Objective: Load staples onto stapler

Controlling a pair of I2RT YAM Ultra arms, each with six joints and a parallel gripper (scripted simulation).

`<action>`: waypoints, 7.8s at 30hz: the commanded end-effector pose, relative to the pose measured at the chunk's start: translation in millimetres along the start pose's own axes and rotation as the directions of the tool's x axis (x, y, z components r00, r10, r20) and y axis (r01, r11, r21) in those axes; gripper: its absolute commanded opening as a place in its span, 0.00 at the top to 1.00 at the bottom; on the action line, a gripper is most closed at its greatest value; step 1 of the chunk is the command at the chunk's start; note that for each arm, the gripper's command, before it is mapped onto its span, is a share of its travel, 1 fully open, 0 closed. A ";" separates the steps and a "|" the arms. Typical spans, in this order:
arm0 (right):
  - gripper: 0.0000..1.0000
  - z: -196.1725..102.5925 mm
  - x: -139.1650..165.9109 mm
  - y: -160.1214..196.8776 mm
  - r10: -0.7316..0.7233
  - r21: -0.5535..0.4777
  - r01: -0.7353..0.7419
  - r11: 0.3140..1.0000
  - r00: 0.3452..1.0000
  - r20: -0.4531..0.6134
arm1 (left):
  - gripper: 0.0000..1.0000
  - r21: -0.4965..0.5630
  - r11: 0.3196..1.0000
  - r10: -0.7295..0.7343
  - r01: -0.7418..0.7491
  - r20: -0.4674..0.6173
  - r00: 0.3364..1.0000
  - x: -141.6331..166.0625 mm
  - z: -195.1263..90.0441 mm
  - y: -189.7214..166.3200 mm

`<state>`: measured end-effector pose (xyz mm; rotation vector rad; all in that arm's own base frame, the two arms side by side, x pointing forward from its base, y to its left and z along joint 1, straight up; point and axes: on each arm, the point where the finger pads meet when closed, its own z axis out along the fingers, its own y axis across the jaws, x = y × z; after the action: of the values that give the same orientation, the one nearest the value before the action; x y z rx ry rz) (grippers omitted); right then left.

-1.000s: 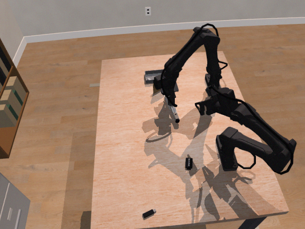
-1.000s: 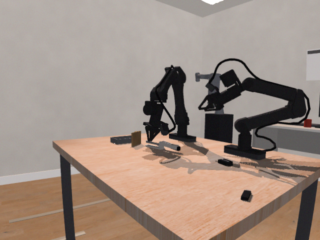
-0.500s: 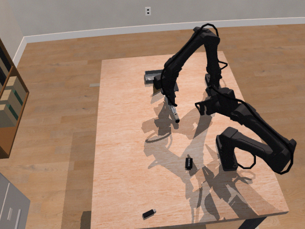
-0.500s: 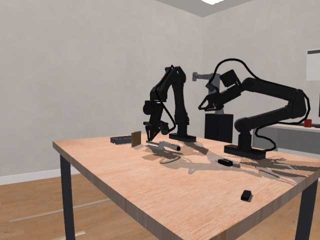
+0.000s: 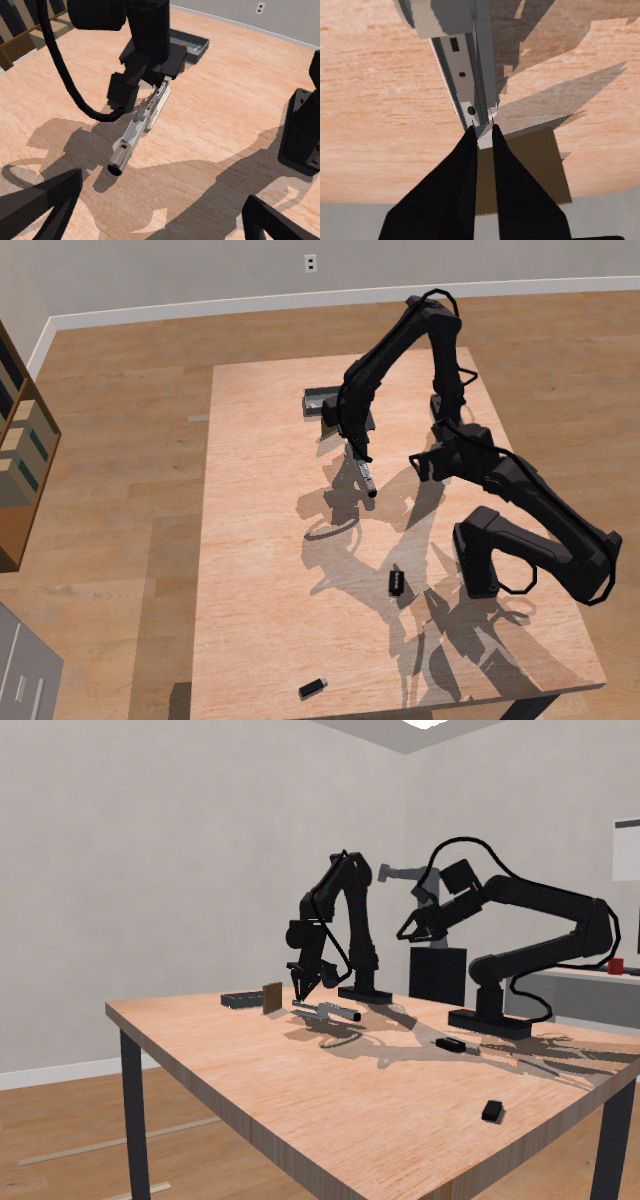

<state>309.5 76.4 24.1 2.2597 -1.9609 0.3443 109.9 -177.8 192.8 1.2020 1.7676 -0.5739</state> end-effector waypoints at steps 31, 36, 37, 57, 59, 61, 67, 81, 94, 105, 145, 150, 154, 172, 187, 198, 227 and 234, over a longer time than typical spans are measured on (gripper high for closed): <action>0.96 -16.1 0.5 4.8 0.048 0.137 -0.049 0.989 0.999 0.011 | 0.00 -0.007 1.000 0.002 -0.002 0.024 1.000 -5.2 -4.1 1.2; 0.96 -15.4 2.3 2.3 0.061 0.150 -0.059 0.987 0.998 -0.010 | 0.00 -0.007 1.000 0.002 -0.002 0.024 1.000 -5.2 -4.1 1.2; 0.96 -15.0 2.7 2.7 0.054 0.150 -0.052 0.987 0.998 -0.011 | 0.00 -0.007 1.000 0.002 -0.002 0.024 1.000 -5.2 -4.1 1.2; 0.96 1.4 0.1 7.1 0.051 0.123 -0.050 0.991 0.999 -0.007 | 0.00 -0.007 1.000 0.002 -0.002 0.024 1.000 -5.2 -4.1 1.2; 0.96 2.3 0.0 6.9 0.052 0.122 -0.050 0.991 0.999 -0.007 | 0.00 -0.007 1.000 0.002 -0.002 0.024 1.000 -5.2 -4.1 1.2; 0.96 4.2 0.0 7.2 0.052 0.119 -0.050 0.992 0.999 -0.007 | 0.00 -0.007 1.000 0.002 -0.002 0.024 1.000 -5.2 -4.1 1.2; 0.96 9.5 -2.2 8.0 0.048 0.107 -0.047 0.993 0.999 -0.005 | 0.00 -0.007 1.000 0.002 -0.002 0.024 1.000 -5.2 -4.1 1.2; 0.96 12.5 -6.3 11.0 0.042 0.083 -0.042 0.996 0.999 -0.005 | 0.00 -0.007 1.000 0.002 -0.002 0.024 1.000 -5.2 -4.1 1.2; 0.96 -1.5 -3.2 -2.0 0.043 0.087 -0.042 0.995 0.999 -0.004 | 0.00 -0.007 1.000 0.002 -0.002 0.024 1.000 -5.2 -4.1 1.2; 0.96 -2.0 -4.1 -5.3 0.046 0.101 -0.046 0.994 0.999 0.002 | 0.00 -0.007 1.000 0.002 -0.002 0.024 1.000 -5.2 -4.1 1.2; 0.96 -0.3 -0.3 5.2 0.043 0.130 -0.042 0.991 0.999 -0.003 | 0.00 -0.007 1.000 0.002 -0.002 0.024 1.000 -5.2 -4.1 1.2; 0.96 -0.2 0.5 5.3 0.047 0.142 -0.046 0.989 0.999 0.001 | 0.00 -0.007 1.000 0.002 -0.002 0.024 1.000 -5.2 -4.1 1.2; 0.96 5.4 -0.8 5.3 0.047 0.137 -0.046 0.990 0.999 0.000 | 0.00 -0.007 1.000 0.002 -0.002 0.024 1.000 -5.2 -4.1 1.2; 0.96 3.2 -4.2 5.1 0.051 0.121 -0.051 0.991 0.999 0.001 | 0.00 -0.007 1.000 0.002 -0.002 0.024 1.000 -5.2 -4.1 1.2; 0.81 -18.0 -6.1 6.4 0.055 0.178 -0.055 0.983 0.998 0.005 | 0.00 -0.007 1.000 0.002 -0.002 0.024 1.000 -5.2 -4.1 1.2; 0.81 -43.7 -5.6 0.3 0.056 0.180 -0.056 0.982 0.998 0.006 | 0.00 -0.007 1.000 0.002 -0.002 0.024 1.000 -5.2 -4.1 1.2; 0.00 -63.9 -0.6 0.7 0.532 0.134 -0.611 0.780 0.761 0.372 | 0.00 -0.007 1.000 0.002 -0.002 0.024 1.000 -5.2 -4.1 1.2; 0.00 -66.3 7.9 0.9 0.666 0.071 -0.790 0.609 0.558 0.496 | 0.00 -0.007 1.000 0.002 -0.002 0.024 1.000 -5.2 -4.1 1.2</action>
<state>295.9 80.6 80.1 1.7376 -3.0043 0.2849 109.9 -177.8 192.8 1.2020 1.7676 -0.5739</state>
